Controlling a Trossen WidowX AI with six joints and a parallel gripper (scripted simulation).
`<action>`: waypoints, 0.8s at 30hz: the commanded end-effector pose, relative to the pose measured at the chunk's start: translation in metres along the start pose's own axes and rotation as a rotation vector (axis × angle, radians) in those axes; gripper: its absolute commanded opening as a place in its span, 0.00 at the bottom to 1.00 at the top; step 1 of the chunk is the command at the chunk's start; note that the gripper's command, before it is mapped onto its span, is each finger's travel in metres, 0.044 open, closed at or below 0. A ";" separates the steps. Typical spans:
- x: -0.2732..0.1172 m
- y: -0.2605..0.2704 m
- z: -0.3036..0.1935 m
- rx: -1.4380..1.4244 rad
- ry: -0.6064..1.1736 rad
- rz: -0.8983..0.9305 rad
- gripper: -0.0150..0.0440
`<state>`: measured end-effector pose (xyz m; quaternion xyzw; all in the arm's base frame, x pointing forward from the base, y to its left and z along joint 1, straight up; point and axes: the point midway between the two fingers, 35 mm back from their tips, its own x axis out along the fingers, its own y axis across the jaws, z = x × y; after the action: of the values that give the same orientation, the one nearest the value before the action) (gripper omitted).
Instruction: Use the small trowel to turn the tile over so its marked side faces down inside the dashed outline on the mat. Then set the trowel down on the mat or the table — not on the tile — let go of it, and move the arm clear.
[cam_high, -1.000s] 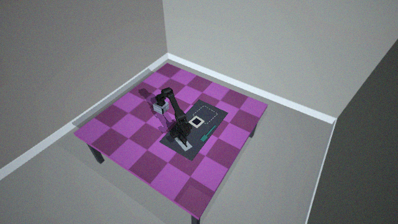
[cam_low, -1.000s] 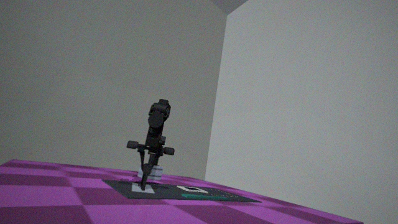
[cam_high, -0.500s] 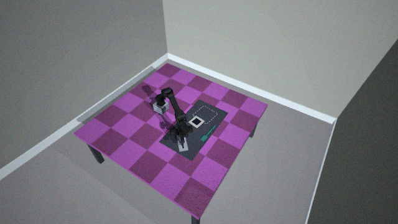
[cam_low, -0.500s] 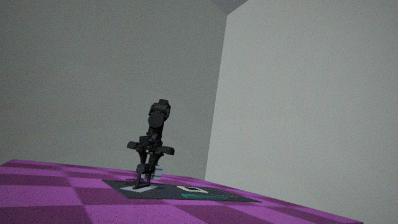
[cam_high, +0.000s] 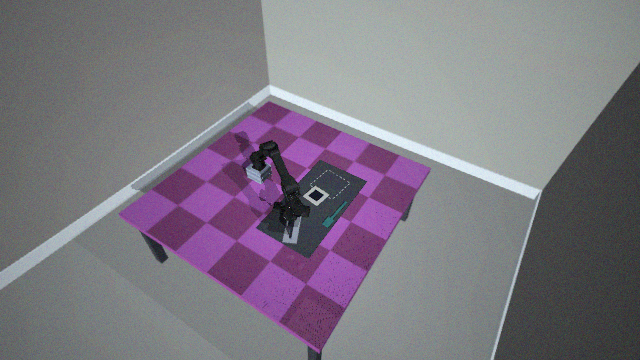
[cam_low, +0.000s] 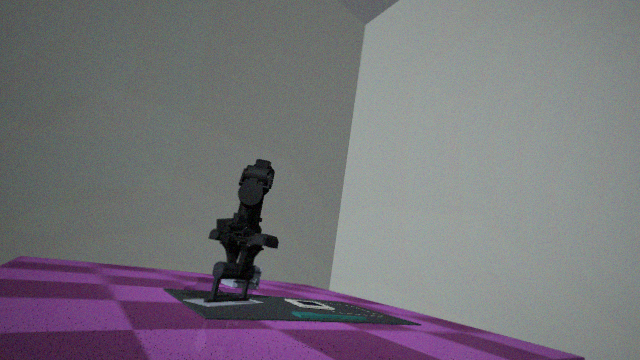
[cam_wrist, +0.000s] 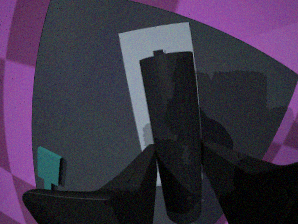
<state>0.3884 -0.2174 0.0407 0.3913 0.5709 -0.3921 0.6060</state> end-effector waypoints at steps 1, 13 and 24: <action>0.001 0.000 0.000 0.033 0.003 0.000 0.47; 0.001 0.000 0.000 0.033 0.003 0.000 0.71; 0.001 0.000 0.000 0.033 0.003 0.000 0.71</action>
<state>0.3881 -0.2174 0.0401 0.4004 0.5656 -0.4005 0.5995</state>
